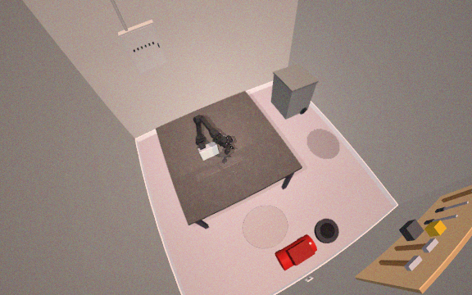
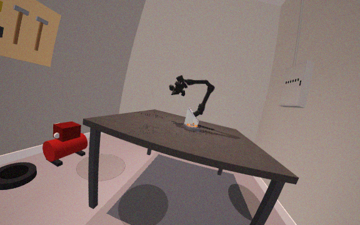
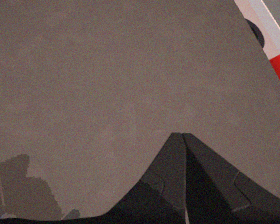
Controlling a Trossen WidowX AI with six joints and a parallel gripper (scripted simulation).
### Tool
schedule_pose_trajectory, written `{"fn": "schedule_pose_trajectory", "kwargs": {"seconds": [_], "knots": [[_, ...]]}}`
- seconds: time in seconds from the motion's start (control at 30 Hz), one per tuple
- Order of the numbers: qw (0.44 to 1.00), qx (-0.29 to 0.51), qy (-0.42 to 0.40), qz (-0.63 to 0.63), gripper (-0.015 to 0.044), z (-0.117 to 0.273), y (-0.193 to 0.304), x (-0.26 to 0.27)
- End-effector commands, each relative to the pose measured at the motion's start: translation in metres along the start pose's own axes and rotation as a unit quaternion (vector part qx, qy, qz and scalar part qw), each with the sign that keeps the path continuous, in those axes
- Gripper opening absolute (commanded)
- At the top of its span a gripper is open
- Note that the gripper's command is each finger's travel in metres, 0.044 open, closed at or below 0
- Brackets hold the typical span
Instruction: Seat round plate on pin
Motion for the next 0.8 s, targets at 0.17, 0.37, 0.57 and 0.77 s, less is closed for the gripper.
{"fn": "schedule_pose_trajectory", "kwargs": {"seconds": [0.17,0.37,0.57,0.77], "knots": [[0.981,0.157,-0.102,0.052,0.0000,-0.032,0.044,0.134],[0.952,0.255,-0.148,0.085,0.0000,-0.030,0.087,0.202],[0.907,0.359,-0.183,0.121,0.0000,-0.014,0.139,0.255],[0.905,0.363,-0.184,0.123,0.0000,-0.014,0.141,0.256]]}}
Point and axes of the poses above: the point midway between the two fingers, 35 mm back from their tips, its own z axis back along the fingers, its own x axis across the jaws, y = z × x, the point moved 1 cm from there along z, back along the fingers, and after that the axes turned 2 degrees about z, right-handed, at the moved point
